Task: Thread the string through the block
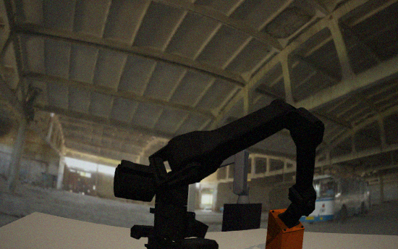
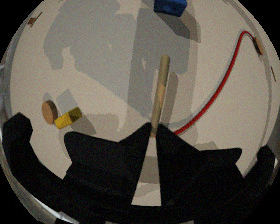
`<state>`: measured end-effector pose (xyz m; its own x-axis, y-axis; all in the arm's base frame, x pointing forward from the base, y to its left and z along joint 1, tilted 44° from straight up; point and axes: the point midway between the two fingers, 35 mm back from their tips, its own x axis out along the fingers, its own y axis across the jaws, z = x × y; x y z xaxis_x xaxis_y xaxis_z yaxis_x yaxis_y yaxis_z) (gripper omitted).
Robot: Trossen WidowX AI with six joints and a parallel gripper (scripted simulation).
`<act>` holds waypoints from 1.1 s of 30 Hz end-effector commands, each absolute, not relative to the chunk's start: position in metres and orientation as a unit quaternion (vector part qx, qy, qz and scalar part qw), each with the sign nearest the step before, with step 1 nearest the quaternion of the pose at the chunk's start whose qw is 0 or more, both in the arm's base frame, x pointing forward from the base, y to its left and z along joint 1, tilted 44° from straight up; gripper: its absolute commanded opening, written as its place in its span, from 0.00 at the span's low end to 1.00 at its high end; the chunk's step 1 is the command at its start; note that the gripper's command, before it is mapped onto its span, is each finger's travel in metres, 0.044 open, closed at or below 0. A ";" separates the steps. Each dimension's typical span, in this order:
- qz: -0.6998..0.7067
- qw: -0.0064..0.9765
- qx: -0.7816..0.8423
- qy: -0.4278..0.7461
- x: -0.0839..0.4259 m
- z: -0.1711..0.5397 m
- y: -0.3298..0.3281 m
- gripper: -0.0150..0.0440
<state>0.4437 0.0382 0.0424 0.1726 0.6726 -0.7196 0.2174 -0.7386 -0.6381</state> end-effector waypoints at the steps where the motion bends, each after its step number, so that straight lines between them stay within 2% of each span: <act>1: 0.567 0.200 -0.739 -0.303 0.438 0.041 0.037 0.25; 33: 0.568 0.201 -0.738 -0.303 0.399 0.029 0.036 0.25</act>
<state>0.4052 0.0357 0.0307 0.1710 0.6720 -0.7205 0.2157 -0.7391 -0.6381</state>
